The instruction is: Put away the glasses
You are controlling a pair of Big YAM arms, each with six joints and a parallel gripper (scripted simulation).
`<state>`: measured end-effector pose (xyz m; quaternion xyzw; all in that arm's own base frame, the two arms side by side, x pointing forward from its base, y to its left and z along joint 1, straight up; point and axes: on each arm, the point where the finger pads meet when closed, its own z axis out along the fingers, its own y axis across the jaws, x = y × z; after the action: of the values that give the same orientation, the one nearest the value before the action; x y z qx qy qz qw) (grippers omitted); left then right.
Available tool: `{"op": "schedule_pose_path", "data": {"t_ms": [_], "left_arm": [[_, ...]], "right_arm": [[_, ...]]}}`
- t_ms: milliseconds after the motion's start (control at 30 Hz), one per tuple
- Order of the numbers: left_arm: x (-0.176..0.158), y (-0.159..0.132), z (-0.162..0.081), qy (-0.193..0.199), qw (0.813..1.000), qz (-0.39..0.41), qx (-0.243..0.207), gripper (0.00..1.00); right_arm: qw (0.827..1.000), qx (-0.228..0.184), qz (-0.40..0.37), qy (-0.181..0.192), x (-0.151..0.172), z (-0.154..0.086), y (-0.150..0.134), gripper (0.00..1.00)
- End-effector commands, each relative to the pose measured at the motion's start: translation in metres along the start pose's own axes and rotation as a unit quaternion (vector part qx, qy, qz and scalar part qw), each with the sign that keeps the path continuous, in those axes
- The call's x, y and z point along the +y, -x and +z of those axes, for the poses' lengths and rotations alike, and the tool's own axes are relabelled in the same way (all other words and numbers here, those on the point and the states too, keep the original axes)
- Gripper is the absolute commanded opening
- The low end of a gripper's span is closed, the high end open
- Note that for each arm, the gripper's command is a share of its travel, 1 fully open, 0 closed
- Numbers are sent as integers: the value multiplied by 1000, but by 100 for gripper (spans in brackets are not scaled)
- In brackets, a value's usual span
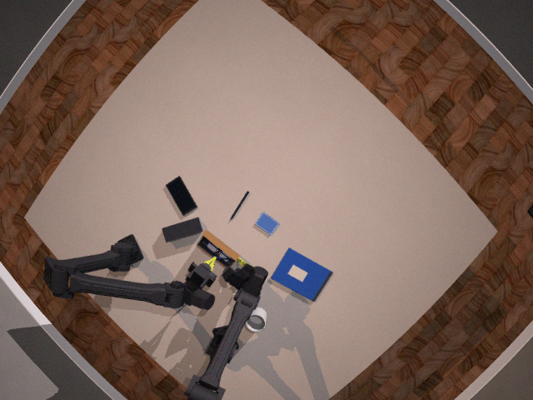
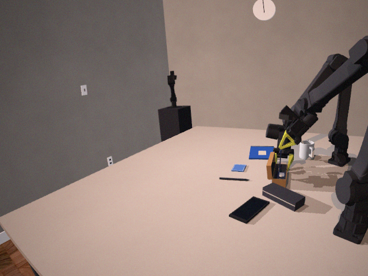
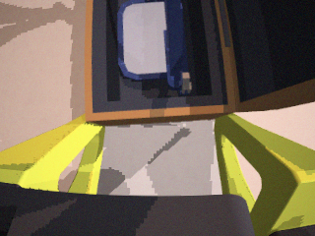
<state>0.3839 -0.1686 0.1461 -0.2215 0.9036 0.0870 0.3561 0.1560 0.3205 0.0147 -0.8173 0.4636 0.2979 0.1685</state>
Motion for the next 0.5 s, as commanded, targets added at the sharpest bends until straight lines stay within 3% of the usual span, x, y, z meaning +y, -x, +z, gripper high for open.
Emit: {"op": "schedule_pose_path", "data": {"t_ms": [0, 467], "left_arm": [[4, 9, -1, -1, 1000, -6, 1, 0], [10, 3, 5, -4, 1000, -8, 23, 0]], "right_arm": [[1000, 6, 24, 2, -4, -2, -6, 57], [1000, 6, 24, 2, -4, -2, -6, 57]]}}
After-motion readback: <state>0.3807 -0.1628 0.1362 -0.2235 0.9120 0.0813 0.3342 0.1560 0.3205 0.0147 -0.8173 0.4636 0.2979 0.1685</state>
